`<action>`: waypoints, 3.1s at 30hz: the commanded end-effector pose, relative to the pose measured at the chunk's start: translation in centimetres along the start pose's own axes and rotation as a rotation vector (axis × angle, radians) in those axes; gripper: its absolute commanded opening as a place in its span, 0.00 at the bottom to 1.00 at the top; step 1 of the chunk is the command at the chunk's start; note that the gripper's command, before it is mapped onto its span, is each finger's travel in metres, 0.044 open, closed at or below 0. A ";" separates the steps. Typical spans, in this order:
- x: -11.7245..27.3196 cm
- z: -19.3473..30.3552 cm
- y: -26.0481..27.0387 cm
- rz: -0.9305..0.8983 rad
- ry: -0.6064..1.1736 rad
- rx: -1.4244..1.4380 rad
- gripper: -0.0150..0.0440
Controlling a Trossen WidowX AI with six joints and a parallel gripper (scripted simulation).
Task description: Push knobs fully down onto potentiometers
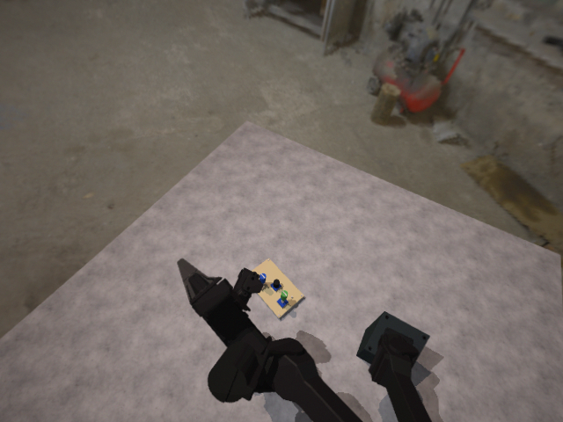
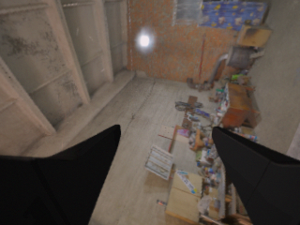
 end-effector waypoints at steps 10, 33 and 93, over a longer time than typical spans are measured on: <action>-1.3 -2.4 -2.8 0.158 -0.052 0.241 0.49; -1.5 -10.4 -9.0 0.649 -0.091 0.724 0.25; 12.9 -20.0 -16.2 1.737 0.904 0.686 0.25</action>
Point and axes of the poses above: the point midway between the two fingers, 35 mm back from their tips, its own x axis back along the fingers, its own y axis across the jaws, z = x × y, the point moved 1 cm from there along x, back along the fingers, and after that the axes turned 8 degrees about -x, right-handed, at the moved point
